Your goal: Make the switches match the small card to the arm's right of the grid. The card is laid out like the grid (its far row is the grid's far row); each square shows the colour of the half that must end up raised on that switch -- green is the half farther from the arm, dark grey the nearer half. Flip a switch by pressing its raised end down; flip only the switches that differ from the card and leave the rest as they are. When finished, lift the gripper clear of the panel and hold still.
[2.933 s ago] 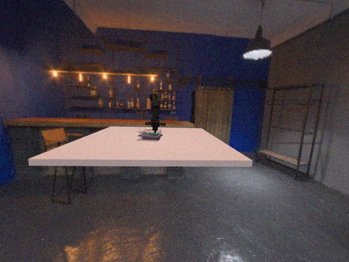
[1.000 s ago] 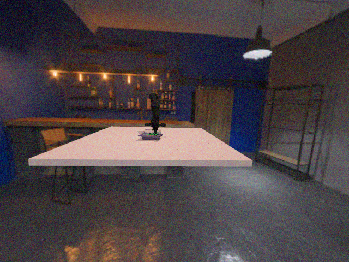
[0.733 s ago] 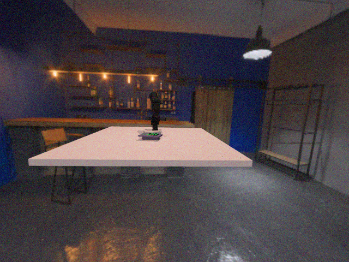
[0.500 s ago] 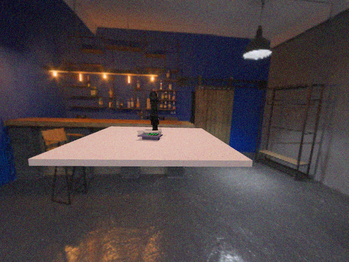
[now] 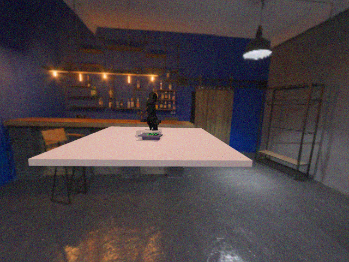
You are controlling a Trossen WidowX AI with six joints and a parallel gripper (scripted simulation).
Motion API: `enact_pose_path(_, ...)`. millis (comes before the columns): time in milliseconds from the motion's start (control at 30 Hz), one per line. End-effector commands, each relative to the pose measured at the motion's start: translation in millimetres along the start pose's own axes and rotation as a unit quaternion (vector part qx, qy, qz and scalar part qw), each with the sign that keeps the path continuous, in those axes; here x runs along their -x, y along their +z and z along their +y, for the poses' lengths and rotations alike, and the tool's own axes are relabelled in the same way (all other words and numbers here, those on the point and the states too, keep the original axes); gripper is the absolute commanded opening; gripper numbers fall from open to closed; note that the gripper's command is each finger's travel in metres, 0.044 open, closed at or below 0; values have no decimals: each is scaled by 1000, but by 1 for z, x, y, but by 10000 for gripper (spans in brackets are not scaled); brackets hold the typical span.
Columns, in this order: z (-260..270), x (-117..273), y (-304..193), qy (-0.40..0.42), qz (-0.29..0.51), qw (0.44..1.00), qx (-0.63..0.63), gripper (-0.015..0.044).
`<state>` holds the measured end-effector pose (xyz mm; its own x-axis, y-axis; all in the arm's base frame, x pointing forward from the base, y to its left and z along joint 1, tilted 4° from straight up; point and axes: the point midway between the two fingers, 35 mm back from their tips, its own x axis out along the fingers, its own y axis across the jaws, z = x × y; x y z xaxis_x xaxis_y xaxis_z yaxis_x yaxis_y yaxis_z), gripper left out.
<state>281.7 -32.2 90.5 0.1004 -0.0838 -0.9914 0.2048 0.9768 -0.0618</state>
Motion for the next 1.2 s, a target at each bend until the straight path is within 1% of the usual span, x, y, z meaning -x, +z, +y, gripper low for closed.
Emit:
enact_pose_path(0,0,-8,0,2,2,1000,2,0)
enact_pose_path(533,0,-27,1,2,2,1000,2,0)
enact_pose_path(1167,0,-27,1,2,2,1000,2,0)
